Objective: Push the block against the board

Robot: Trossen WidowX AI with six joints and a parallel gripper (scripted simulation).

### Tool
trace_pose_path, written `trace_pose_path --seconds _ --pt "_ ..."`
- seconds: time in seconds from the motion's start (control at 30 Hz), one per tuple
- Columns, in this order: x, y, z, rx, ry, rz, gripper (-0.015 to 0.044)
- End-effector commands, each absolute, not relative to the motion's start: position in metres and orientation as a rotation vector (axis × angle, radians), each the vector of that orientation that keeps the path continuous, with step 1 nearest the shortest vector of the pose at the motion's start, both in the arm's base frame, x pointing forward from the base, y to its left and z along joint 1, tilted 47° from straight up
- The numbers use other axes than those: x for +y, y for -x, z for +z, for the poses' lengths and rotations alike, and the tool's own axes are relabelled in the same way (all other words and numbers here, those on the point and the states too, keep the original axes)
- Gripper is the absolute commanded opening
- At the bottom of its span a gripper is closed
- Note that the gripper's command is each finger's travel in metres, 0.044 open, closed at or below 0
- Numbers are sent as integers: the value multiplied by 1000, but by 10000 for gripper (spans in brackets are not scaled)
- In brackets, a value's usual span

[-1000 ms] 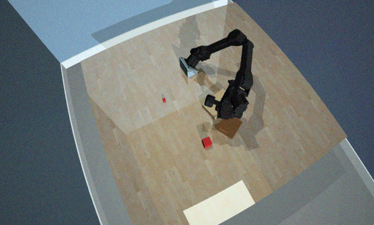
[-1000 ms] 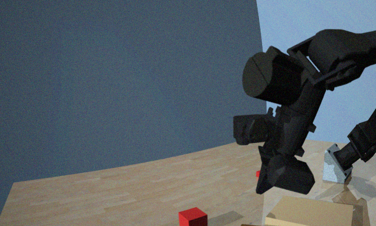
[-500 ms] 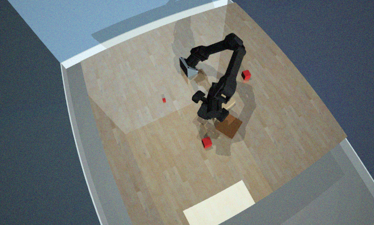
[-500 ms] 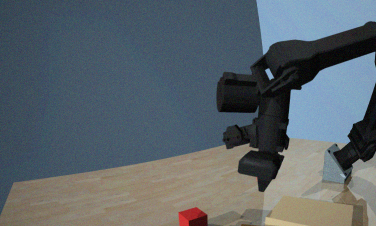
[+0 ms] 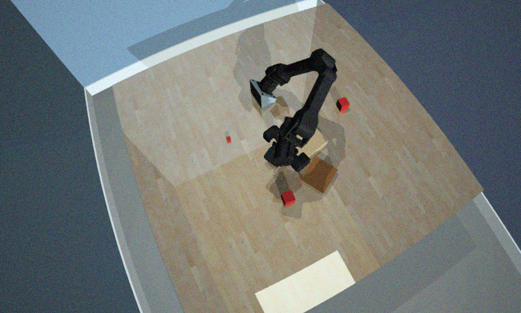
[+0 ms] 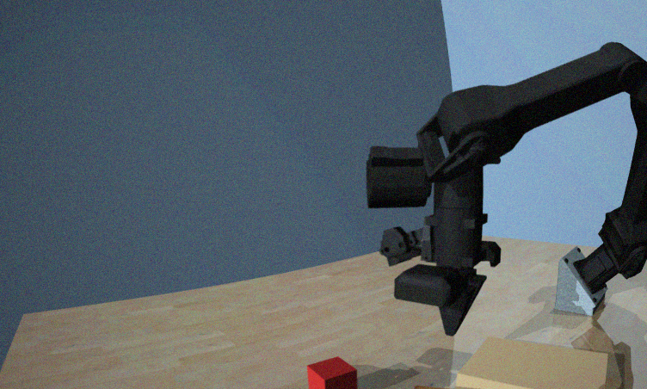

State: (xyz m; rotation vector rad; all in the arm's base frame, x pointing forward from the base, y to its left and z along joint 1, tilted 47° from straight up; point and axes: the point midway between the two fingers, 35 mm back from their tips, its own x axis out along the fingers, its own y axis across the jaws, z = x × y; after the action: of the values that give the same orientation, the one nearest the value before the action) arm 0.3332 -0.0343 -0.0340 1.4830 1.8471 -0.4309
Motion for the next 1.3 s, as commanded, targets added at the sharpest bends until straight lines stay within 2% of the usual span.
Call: trace_pose_path --seconds 0.0,1.27 --pt "-2 -325 -61 1876 -1491 -435 0" --pt "33 -309 -27 1879 -1492 -434 0"
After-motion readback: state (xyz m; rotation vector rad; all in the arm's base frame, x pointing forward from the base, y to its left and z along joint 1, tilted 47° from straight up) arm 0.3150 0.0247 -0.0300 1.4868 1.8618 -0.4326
